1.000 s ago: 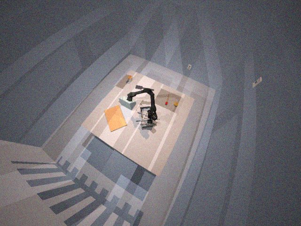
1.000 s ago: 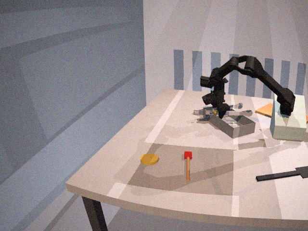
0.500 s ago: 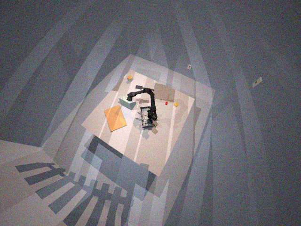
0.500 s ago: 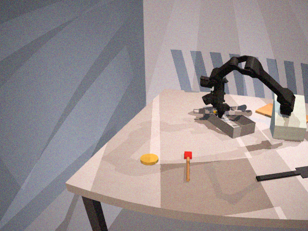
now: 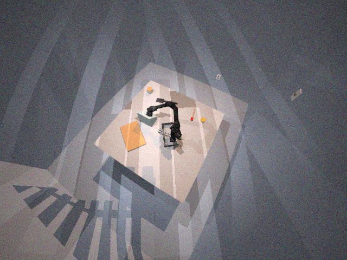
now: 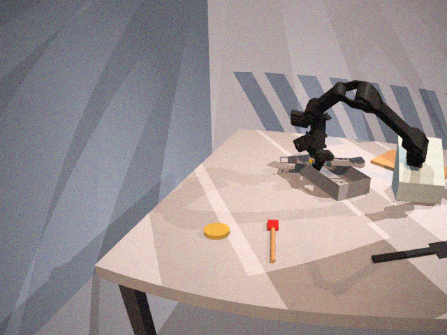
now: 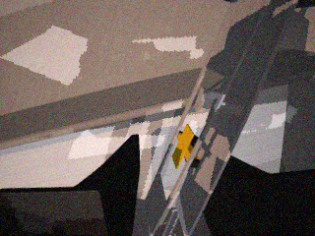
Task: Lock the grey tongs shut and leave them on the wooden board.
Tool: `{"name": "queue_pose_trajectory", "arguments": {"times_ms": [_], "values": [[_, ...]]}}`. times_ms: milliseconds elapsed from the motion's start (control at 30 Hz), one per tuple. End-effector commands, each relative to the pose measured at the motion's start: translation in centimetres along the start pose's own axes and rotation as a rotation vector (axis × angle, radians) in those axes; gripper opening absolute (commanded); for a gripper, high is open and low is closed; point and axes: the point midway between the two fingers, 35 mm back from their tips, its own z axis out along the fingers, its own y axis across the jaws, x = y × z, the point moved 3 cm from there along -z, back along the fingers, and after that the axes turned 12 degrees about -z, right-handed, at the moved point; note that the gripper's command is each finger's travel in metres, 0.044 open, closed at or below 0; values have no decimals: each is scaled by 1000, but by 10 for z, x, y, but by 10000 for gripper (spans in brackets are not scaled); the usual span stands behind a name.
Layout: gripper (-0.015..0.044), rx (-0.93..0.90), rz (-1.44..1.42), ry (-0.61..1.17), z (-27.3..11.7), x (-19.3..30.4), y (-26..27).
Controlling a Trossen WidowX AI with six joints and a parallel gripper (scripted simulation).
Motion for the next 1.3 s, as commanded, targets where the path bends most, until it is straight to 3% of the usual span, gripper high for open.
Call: {"name": "queue_pose_trajectory", "arguments": {"times_ms": [0, 467, 667, 833, 967, 1133, 1267], "values": [[108, 2, -2, 1, 0, 0, 0], [15, 2, -2, 1, 0, 0, 0], [-143, 2, -2, 1, 0, 0, 0], [-150, 2, -2, 1, -3, -1, -1], [-150, 5, 2, 4, -38, -3, -6], [-150, 1, 8, 3, -117, 0, -4], [-150, -1, 9, 3, -129, 1, -2]]}}
